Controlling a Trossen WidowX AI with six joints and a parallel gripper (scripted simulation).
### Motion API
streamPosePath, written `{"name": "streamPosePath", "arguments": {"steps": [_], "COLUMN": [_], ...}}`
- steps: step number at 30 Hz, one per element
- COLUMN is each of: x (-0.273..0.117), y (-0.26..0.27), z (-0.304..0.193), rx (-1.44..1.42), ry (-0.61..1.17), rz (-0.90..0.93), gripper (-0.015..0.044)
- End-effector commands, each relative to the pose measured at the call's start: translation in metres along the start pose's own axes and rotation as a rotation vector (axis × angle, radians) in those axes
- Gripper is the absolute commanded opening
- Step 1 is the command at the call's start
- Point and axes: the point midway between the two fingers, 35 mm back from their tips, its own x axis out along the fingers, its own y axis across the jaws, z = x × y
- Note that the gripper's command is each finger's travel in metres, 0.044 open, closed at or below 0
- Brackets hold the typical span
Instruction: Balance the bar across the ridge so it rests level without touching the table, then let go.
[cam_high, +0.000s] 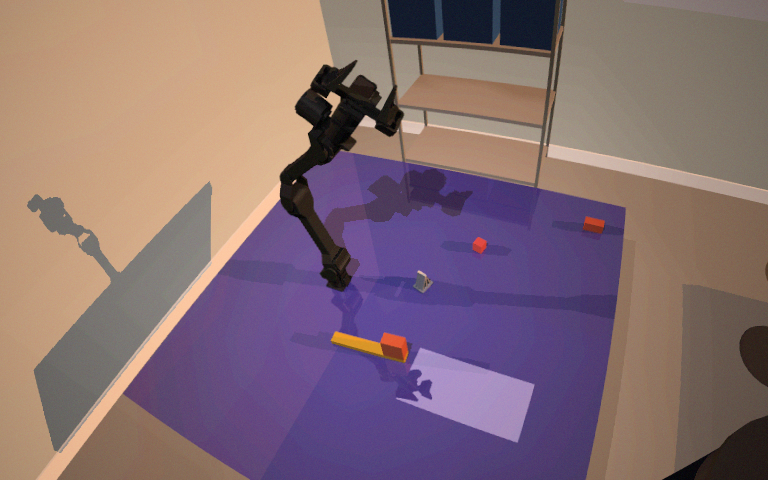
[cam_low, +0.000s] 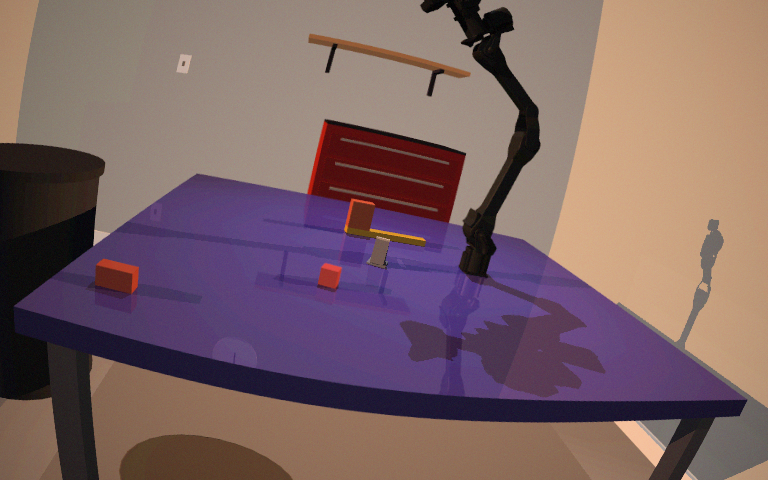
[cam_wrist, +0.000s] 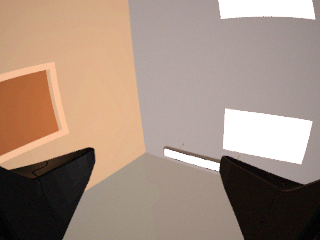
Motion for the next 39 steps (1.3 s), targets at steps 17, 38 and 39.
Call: {"name": "streamPosePath", "arguments": {"steps": [17, 38, 39], "x": [0.000, -0.036, -0.037], "y": [0.076, 0.169, 0.171], "z": [-0.043, -0.116, -0.118], "rx": [0.360, 0.737, 0.753], "ry": [0.176, 0.535, 0.549], "rz": [0.212, 0.389, 0.393], "gripper": [0.0315, 0.0315, 0.0315]}}
